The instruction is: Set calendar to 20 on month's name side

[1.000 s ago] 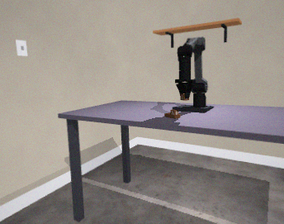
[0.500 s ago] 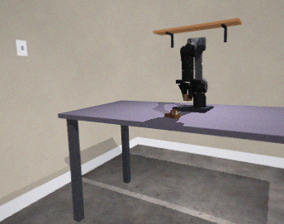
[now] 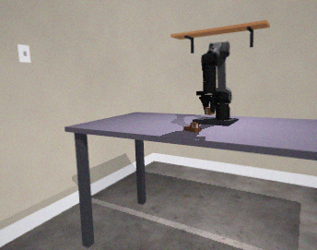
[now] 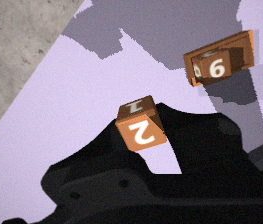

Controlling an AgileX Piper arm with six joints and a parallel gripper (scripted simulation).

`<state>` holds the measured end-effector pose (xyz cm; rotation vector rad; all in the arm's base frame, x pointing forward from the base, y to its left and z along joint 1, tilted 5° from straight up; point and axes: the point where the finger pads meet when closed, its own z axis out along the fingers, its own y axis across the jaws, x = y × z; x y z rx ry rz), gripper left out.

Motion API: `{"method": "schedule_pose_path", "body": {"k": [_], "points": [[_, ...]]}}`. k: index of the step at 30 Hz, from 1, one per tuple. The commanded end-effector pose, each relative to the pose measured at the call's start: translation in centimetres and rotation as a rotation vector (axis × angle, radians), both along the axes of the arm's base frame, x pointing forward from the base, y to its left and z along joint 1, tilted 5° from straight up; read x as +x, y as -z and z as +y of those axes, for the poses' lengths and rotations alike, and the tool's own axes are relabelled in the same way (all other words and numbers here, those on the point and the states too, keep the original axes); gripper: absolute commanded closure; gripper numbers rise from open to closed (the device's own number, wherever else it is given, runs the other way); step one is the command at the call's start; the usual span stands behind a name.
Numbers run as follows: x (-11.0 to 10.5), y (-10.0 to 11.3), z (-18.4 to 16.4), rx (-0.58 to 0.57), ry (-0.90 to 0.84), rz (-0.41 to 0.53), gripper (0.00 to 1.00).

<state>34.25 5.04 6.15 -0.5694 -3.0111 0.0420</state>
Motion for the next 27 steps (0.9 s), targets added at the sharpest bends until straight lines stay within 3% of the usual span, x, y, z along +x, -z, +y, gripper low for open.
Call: {"method": "schedule_pose_path", "body": {"k": [1, 11, 21, 27], "points": [[-0.1, 0.7, 0.0, 0.0, 0.003, 0.004, 0.65], [-0.5, 5.3, -0.1, 0.0, 0.002, 0.004, 0.65], [-0.7, 8.2, -0.2, 0.0, 0.002, 0.004, 0.65], [-0.7, 8.6, -0.2, 0.0, 0.002, 0.001, 0.65]]}}
